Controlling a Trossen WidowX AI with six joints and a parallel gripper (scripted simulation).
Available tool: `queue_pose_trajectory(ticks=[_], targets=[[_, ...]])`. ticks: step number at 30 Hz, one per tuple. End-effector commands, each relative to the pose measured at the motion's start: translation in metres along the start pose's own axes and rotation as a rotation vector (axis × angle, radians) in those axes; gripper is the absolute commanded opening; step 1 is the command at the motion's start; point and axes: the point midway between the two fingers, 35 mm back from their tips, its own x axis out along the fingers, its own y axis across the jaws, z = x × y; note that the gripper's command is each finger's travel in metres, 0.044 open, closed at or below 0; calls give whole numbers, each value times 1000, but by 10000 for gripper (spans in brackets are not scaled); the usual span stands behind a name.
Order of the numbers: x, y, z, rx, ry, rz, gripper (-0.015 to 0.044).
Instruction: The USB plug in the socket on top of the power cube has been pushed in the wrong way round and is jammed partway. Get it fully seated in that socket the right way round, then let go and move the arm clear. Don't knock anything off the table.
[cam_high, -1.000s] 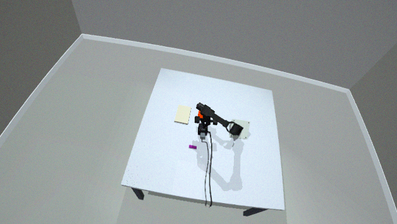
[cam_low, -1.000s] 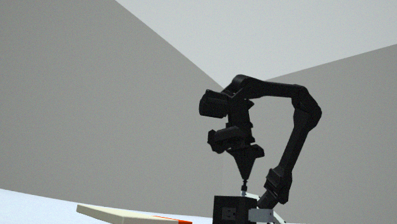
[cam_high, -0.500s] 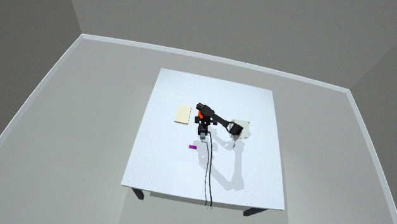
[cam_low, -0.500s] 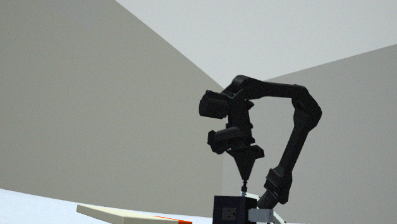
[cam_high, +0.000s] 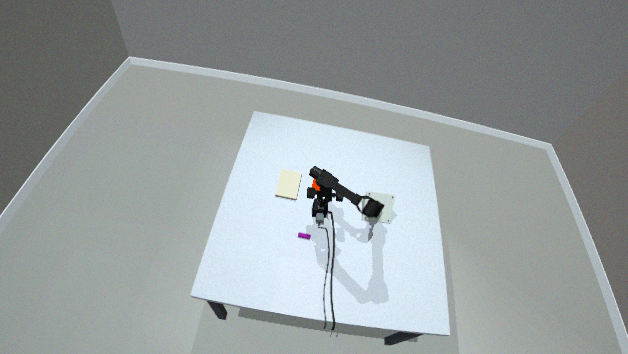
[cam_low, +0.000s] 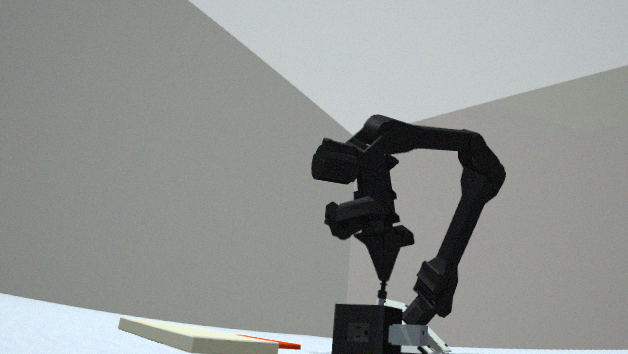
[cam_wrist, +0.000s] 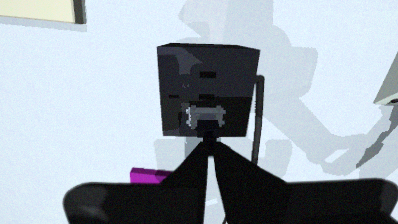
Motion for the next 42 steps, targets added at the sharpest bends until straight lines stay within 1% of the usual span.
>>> queue_pose_trajectory(ticks=[1, 42], targets=[[1, 0, 0, 5, 4, 3, 0], [6, 0, 0, 5, 4, 3, 0]])
